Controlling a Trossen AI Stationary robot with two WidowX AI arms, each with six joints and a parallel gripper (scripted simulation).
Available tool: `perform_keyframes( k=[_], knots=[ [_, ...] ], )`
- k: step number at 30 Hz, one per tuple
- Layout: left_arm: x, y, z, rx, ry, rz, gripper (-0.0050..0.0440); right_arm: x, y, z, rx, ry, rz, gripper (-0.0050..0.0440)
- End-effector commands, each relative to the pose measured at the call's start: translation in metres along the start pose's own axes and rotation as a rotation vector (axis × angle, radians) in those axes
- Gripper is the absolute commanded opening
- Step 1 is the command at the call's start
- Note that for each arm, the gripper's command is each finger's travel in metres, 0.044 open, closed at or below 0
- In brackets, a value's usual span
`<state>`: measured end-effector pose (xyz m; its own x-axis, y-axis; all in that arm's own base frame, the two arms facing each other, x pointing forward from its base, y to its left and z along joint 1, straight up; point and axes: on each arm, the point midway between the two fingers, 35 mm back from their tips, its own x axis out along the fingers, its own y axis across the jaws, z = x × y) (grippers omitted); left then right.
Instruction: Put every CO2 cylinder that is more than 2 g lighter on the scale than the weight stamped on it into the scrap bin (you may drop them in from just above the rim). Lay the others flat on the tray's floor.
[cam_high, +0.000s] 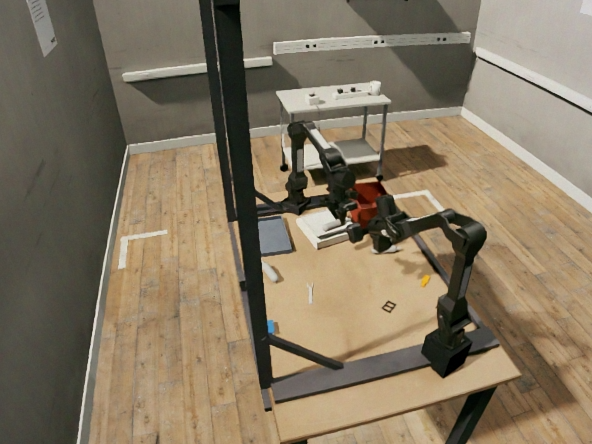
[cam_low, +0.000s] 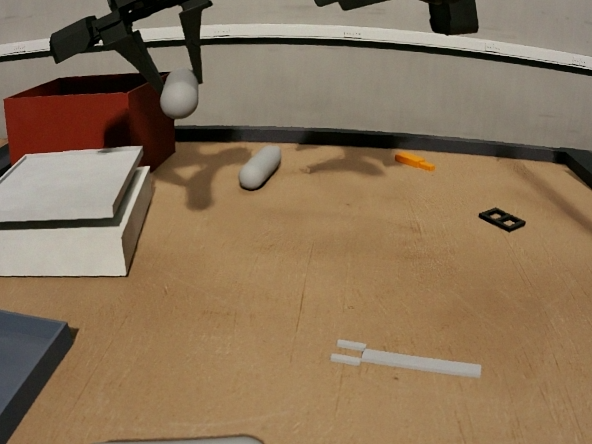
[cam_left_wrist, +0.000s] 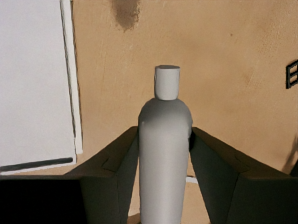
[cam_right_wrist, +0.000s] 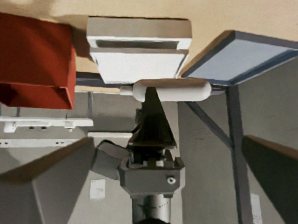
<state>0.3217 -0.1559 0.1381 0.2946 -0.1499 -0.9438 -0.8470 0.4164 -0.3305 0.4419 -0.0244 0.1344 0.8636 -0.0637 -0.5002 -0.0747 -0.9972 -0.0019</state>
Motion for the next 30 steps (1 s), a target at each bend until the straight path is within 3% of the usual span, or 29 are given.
perform_keyframes(
  k=[1, 9, 30],
  knots=[
    [-0.009, -0.011, -0.001, 0.000, 0.000, -0.034, -0.0050, -0.005, -0.001, -0.012, -0.001, 0.030, 0.000, 0.0440],
    [-0.015, -0.014, 0.002, 0.100, -0.010, -0.051, -0.0050, -0.005, -0.001, -0.012, -0.001, 0.030, 0.000, 0.0440],
    [-0.023, -0.016, 0.013, 1.057, -0.078, -0.053, -0.0050, -0.005, -0.001, -0.012, -0.001, 0.030, 0.000, 0.0440]
  ],
)
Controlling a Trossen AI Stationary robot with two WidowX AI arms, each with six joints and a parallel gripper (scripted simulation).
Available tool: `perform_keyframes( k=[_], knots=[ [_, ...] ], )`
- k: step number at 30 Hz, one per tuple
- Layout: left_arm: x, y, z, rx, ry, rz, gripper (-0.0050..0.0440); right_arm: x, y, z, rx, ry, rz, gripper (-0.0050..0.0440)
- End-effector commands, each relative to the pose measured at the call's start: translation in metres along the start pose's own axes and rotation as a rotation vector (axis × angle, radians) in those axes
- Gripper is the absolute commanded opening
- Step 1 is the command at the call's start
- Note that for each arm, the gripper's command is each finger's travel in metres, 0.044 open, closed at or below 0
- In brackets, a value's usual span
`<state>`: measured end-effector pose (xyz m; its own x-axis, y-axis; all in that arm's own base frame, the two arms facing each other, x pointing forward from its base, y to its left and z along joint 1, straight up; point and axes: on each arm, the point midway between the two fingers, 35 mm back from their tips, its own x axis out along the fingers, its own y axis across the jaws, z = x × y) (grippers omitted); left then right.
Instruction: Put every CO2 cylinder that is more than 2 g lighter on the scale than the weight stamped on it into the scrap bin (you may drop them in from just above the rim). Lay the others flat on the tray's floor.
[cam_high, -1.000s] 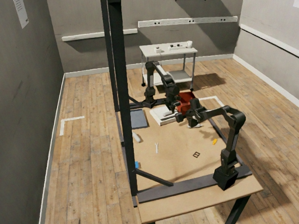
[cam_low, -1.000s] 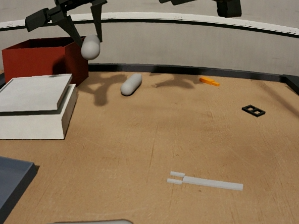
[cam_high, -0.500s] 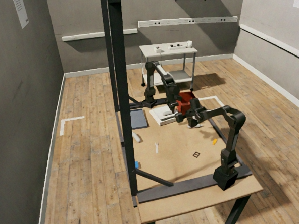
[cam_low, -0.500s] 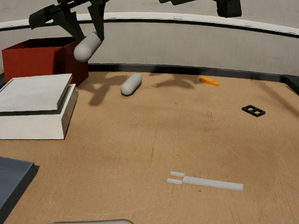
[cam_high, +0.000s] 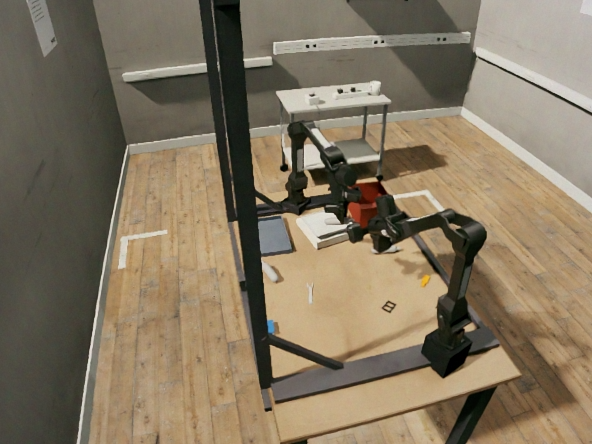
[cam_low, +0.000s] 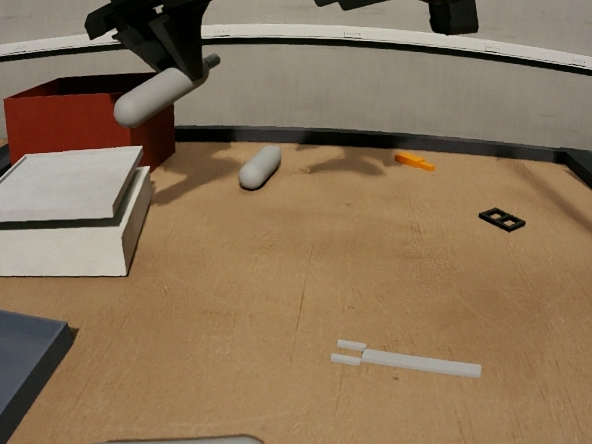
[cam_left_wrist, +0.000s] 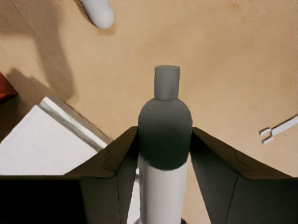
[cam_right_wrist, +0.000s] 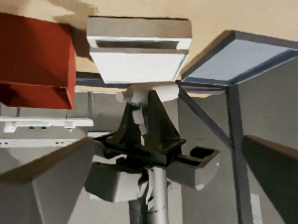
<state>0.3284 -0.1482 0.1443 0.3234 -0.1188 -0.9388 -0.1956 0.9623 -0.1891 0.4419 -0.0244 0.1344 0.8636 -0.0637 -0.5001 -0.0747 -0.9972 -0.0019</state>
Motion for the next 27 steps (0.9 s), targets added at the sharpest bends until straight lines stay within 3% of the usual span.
perform_keyframes(
  k=[1, 3, 27],
  knots=[
    [-0.018, -0.004, 0.012, 0.211, -0.057, -0.038, -0.0050, -0.005, -0.001, -0.012, -0.001, 0.030, 0.000, 0.0440],
    [-0.018, -0.004, 0.012, 0.211, -0.057, -0.038, -0.0050, -0.005, -0.001, -0.012, -0.001, 0.030, 0.000, 0.0440],
    [-0.006, -0.005, -0.001, 1.324, -0.032, -0.020, -0.0050, -0.005, -0.001, -0.012, -0.001, 0.030, 0.000, 0.0440]
  ],
)
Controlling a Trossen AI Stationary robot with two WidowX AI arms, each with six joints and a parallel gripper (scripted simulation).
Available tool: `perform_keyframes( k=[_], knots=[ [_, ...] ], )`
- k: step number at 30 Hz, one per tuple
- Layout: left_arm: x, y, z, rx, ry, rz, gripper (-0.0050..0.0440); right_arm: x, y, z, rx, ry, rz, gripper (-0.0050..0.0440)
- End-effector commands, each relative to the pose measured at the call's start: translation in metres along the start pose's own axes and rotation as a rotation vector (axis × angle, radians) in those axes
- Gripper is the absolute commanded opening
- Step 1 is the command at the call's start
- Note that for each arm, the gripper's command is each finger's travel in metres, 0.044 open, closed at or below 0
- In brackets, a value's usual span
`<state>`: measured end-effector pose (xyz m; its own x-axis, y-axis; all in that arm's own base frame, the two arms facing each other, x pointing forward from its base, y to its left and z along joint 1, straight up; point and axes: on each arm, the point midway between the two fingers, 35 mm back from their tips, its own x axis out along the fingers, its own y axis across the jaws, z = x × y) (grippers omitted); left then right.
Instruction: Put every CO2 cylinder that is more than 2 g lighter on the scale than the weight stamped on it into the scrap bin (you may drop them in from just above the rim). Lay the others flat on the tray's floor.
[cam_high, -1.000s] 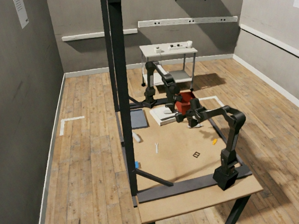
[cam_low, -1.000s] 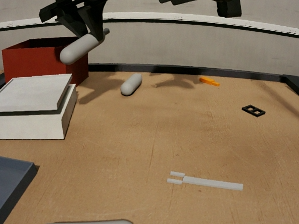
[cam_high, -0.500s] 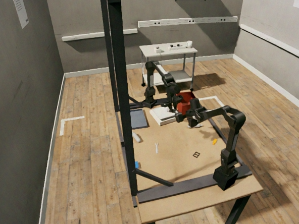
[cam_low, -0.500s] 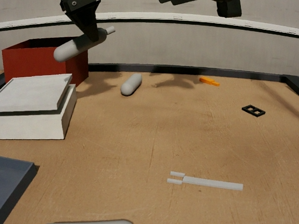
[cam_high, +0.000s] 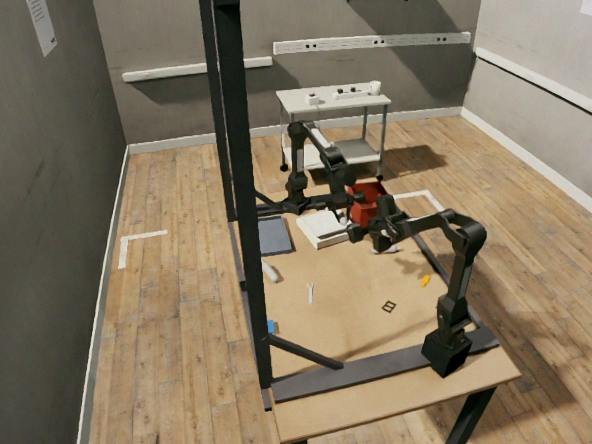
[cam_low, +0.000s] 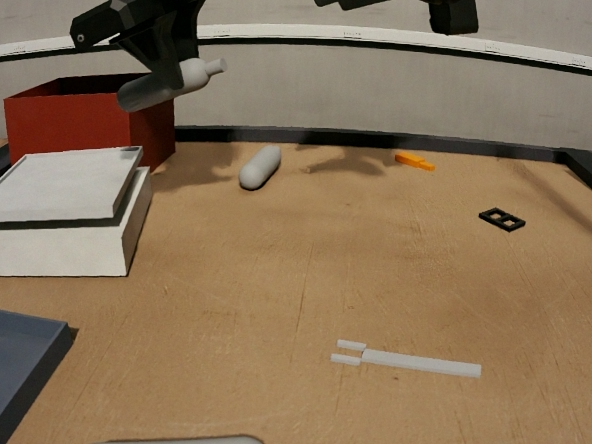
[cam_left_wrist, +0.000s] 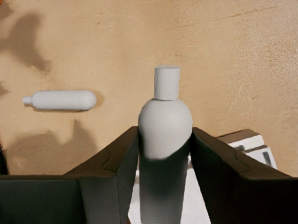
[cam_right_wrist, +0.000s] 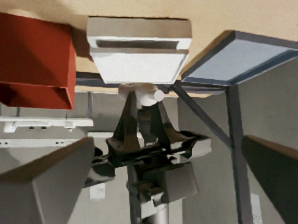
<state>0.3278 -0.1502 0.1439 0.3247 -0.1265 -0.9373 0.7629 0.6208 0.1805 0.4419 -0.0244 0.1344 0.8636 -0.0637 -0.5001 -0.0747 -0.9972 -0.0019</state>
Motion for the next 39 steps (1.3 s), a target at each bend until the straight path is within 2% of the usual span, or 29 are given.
perform_keyframes(
  k=[1, 8, 10, 16, 22, 36, 39],
  knots=[
    [-0.0067, -0.0010, 0.0042, 0.227, -0.029, 0.004, -0.0050, -0.0047, -0.0005, -0.0115, -0.001, 0.030, 0.000, 0.0440],
    [-0.0053, -0.0035, 0.0040, 0.557, -0.029, 0.004, -0.0050, -0.0047, -0.0005, -0.0115, -0.001, 0.030, 0.000, 0.0440],
    [-0.0053, -0.0035, 0.0040, 0.557, -0.029, 0.004, -0.0050, -0.0047, -0.0005, -0.0115, -0.001, 0.030, 0.000, 0.0440],
    [-0.0046, -0.0057, 0.0048, 0.873, -0.031, 0.005, -0.0050, -0.0047, -0.0005, -0.0115, -0.001, 0.030, 0.000, 0.0440],
    [-0.0038, -0.0072, 0.0055, 1.071, -0.033, 0.005, -0.0050, -0.0047, -0.0005, -0.0115, -0.001, 0.030, 0.000, 0.0440],
    [-0.0043, -0.0062, 0.0063, 1.111, -0.032, 0.010, -0.0050, -0.0047, -0.0005, -0.0115, -0.001, 0.030, 0.000, 0.0440],
    [-0.0126, -0.0042, 0.0097, 1.107, -0.047, 0.034, -0.0050, -0.0047, -0.0005, -0.0115, -0.001, 0.030, 0.000, 0.0440]
  ],
)
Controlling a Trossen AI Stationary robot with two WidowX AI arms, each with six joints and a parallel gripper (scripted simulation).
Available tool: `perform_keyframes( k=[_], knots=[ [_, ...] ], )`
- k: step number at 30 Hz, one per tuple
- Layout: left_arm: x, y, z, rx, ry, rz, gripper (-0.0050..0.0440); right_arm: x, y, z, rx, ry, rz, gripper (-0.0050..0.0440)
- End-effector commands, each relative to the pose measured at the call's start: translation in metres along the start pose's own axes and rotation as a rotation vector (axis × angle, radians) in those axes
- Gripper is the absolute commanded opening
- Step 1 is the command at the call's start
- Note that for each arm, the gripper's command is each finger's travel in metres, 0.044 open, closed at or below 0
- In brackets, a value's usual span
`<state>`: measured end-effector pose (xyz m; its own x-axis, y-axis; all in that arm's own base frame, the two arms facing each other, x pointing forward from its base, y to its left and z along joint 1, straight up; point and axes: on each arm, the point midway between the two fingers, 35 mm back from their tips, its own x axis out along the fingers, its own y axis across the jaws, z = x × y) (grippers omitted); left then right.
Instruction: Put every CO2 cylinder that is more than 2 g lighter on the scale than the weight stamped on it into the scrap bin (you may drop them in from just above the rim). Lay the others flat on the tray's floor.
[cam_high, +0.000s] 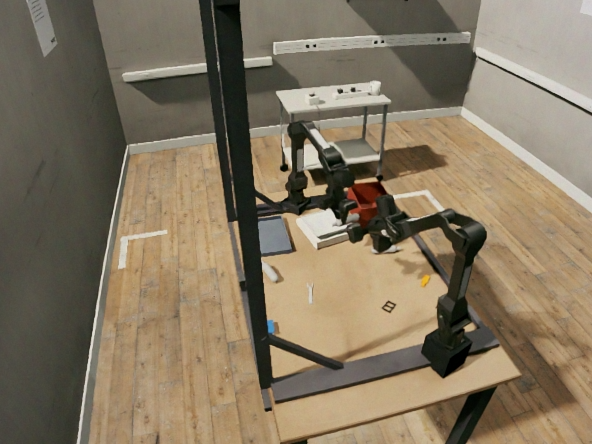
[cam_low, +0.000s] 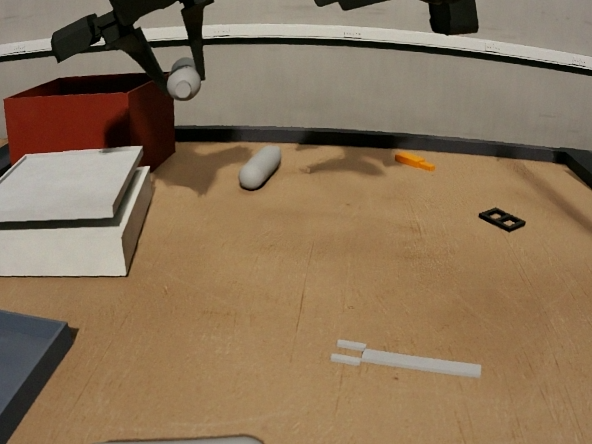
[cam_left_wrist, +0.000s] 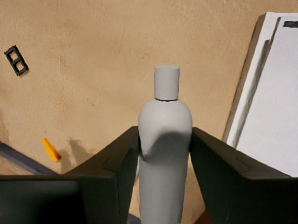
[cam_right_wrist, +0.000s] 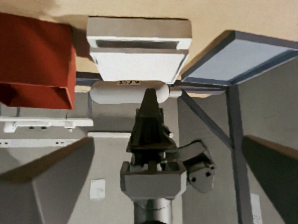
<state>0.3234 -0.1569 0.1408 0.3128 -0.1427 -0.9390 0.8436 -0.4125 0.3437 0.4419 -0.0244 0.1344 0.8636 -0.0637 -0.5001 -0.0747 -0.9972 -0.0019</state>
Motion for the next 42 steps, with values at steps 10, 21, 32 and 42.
perform_keyframes(
  k=[10, 21, 32, 42],
  knots=[
    [-0.018, 0.006, 0.000, 0.003, 0.000, 0.216, -0.0050, -0.005, -0.001, -0.012, -0.001, 0.030, 0.000, 0.0440],
    [-0.022, -0.005, 0.000, 0.001, 0.003, 0.447, -0.0050, -0.005, -0.001, -0.012, -0.001, 0.030, 0.000, 0.0440],
    [-0.026, 0.001, 0.000, 0.000, 0.004, 0.680, -0.0050, -0.005, -0.001, -0.012, -0.001, 0.030, 0.000, 0.0440],
    [-0.036, 0.012, 0.000, -0.002, 0.004, 0.840, -0.0050, -0.005, -0.001, -0.012, -0.001, 0.030, 0.000, 0.0440]
  ],
)
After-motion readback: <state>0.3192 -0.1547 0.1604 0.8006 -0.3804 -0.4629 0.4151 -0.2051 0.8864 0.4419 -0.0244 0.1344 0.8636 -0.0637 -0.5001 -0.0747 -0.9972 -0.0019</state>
